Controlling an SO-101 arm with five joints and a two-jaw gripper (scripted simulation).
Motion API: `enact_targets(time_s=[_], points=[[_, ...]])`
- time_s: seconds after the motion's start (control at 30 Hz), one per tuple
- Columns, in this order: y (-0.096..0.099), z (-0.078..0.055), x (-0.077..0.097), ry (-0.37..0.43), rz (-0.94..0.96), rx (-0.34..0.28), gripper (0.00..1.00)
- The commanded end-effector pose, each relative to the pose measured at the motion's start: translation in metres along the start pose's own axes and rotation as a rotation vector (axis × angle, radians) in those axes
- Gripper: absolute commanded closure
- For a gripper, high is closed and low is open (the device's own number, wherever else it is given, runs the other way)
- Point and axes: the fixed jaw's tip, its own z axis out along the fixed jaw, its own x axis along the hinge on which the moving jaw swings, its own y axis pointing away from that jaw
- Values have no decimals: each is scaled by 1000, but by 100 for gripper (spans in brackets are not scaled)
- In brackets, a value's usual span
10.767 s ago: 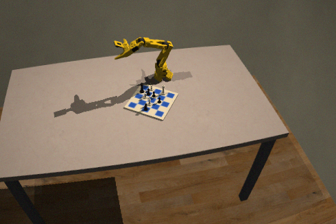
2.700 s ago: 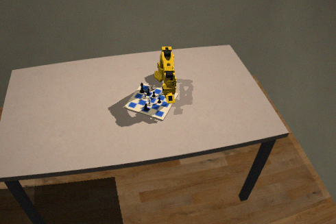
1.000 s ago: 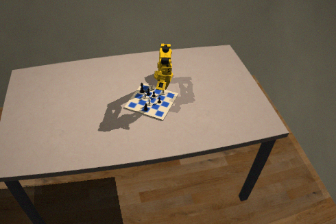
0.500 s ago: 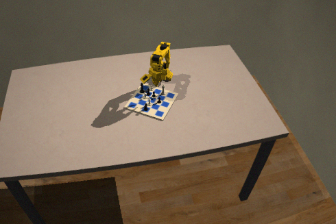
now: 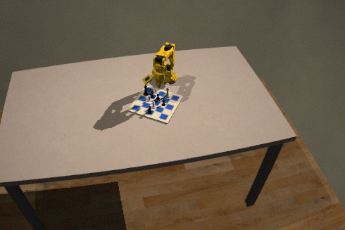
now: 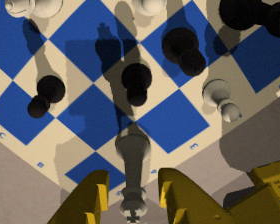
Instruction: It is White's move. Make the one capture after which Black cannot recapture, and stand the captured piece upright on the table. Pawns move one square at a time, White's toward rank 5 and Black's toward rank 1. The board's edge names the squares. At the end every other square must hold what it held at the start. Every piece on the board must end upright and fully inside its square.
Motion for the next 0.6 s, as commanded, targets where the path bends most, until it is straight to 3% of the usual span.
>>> enact_targets(time_s=[0.0,0.57], points=[[-5,2,1,6,13,6,91],[-4,2,0,7,13,6,91]])
